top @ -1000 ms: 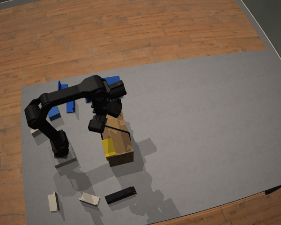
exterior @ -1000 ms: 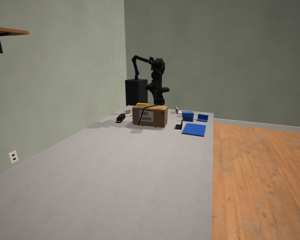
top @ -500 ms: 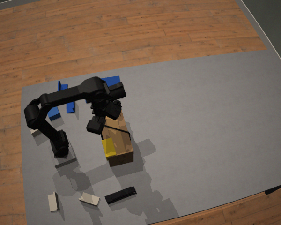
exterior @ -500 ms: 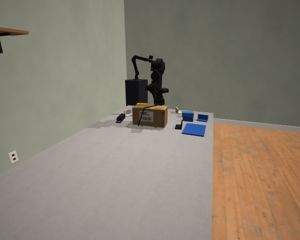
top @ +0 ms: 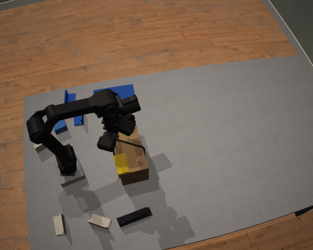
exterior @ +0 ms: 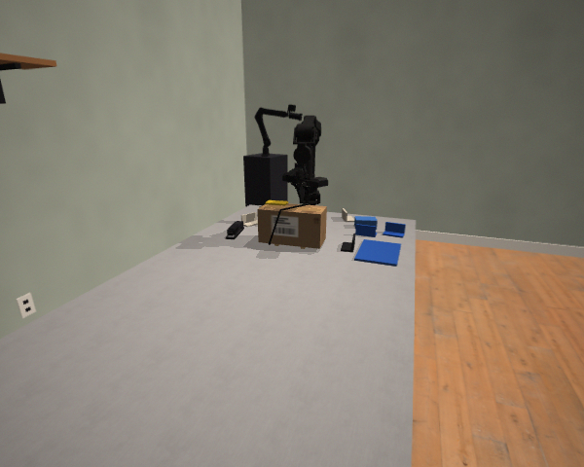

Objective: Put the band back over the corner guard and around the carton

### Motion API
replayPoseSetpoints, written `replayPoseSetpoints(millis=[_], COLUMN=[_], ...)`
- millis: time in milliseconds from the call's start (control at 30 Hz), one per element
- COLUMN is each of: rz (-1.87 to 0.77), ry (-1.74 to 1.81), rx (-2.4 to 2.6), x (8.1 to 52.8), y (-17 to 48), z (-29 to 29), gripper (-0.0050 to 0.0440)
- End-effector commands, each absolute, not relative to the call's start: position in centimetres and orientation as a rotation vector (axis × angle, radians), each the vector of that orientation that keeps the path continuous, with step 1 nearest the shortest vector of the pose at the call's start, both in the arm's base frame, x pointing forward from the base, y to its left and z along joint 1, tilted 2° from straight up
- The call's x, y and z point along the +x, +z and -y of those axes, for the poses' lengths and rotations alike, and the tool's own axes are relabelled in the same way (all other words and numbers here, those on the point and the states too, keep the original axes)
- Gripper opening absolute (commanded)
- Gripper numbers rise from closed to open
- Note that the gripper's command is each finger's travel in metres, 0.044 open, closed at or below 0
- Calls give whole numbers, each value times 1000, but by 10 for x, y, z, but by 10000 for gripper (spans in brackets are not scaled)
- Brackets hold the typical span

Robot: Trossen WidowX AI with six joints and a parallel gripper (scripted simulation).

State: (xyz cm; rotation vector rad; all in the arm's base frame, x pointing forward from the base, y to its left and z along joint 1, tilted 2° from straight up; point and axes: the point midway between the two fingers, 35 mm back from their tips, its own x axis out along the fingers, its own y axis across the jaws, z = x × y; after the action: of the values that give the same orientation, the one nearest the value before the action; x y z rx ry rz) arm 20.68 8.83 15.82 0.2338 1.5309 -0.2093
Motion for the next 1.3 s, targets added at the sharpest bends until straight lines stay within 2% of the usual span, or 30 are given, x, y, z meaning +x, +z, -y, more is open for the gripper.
replayPoseSetpoints(millis=[0, 500, 567, 833, 1000, 1267], rz=[-1537, -1537, -1535, -1535, -1535, -1535], ry=[-215, -215, -211, -211, -211, -211], rx=[238, 238, 232, 232, 232, 232], x=[205, 205, 206, 206, 206, 206], y=[149, 144, 145, 145, 145, 146], z=[-88, -88, -88, -88, -88, -88], gripper=[118, 118, 70, 16, 0, 0])
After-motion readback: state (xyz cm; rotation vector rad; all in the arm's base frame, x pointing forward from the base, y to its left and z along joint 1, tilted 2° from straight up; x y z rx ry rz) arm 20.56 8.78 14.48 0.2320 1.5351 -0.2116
